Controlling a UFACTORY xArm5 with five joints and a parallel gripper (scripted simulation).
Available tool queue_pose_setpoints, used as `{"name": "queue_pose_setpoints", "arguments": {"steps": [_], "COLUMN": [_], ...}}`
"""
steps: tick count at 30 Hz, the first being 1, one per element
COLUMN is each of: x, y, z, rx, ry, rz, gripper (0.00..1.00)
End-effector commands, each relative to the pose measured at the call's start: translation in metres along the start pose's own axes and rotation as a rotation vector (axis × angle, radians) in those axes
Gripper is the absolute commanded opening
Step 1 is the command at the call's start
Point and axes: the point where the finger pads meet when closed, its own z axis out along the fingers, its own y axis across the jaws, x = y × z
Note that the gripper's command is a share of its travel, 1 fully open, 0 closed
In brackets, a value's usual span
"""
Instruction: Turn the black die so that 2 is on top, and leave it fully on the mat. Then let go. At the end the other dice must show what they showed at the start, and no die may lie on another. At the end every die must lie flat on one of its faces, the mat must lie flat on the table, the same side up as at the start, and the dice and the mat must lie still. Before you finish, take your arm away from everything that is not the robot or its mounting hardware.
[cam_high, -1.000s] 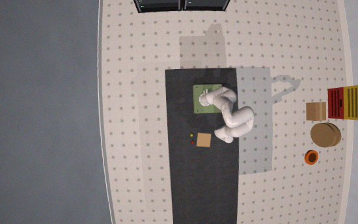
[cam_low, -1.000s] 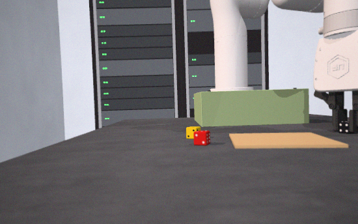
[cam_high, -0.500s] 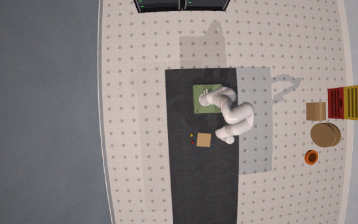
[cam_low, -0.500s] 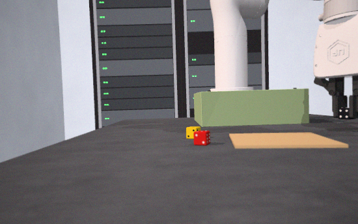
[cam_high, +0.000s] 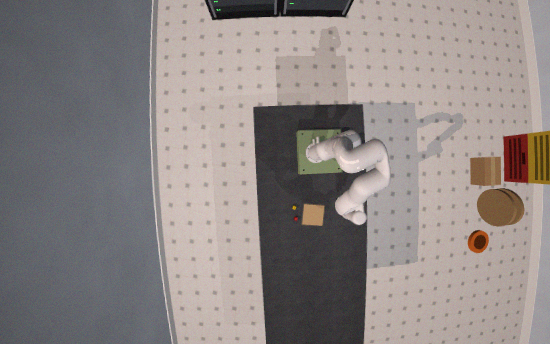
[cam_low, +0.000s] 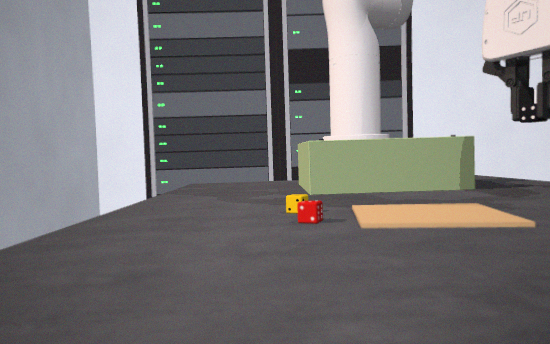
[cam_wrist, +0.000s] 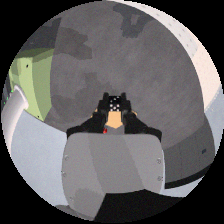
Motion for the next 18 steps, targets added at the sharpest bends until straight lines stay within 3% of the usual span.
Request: {"name": "queue_pose_setpoints", "arguments": {"steps": [1, 10, 18], "x": [0.0, -0.002, -0.022], "y": [0.0, 0.0, 0.005], "z": [-0.005, -0.005, -0.004], "rx": [0.0, 0.0, 0.0], "ry": [0.0, 0.0, -0.001], "rz": [0.0, 0.021, 0.283], "gripper": [0.15, 0.15, 0.15]}}
